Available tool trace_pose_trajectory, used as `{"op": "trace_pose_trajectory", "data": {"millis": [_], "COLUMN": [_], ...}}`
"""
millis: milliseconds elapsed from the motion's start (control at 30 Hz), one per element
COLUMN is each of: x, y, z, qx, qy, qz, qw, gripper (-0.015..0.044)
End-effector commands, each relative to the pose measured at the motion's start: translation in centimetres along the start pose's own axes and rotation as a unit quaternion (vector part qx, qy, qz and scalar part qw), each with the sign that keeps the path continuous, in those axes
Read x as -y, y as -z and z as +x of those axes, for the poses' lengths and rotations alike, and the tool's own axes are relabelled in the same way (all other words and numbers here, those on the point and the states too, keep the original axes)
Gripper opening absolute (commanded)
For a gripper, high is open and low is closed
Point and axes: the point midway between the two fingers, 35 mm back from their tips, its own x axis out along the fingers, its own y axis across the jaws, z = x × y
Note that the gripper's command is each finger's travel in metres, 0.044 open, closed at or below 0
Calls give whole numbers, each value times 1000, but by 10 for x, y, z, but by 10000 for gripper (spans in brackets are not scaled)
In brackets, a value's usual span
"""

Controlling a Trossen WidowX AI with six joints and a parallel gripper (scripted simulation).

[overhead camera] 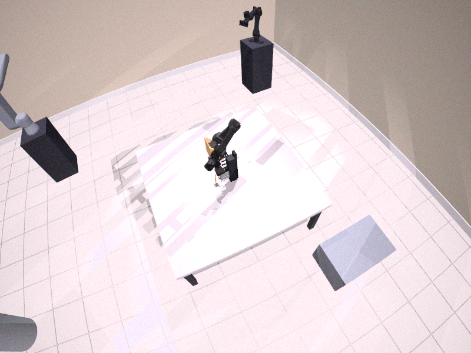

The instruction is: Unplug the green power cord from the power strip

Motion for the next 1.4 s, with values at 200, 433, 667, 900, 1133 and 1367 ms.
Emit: {"op": "trace_pose_trajectory", "data": {"millis": [200, 433, 667, 900, 1133, 1367], "x": [1, 1, 1, 1, 0, 0], "y": [19, 24, 24, 24, 24, 23], "z": [0, 1, 7, 13, 10, 10], "qx": [-4, -4, -4, -5, -2, -2], "qy": [0, 0, 0, 0, 1, 1], "qz": [5, 5, 5, 5, 0, 0], "qw": [1000, 1000, 1000, 1000, 1000, 1000], "gripper": [160, 160, 160, 160, 42, 0]}}
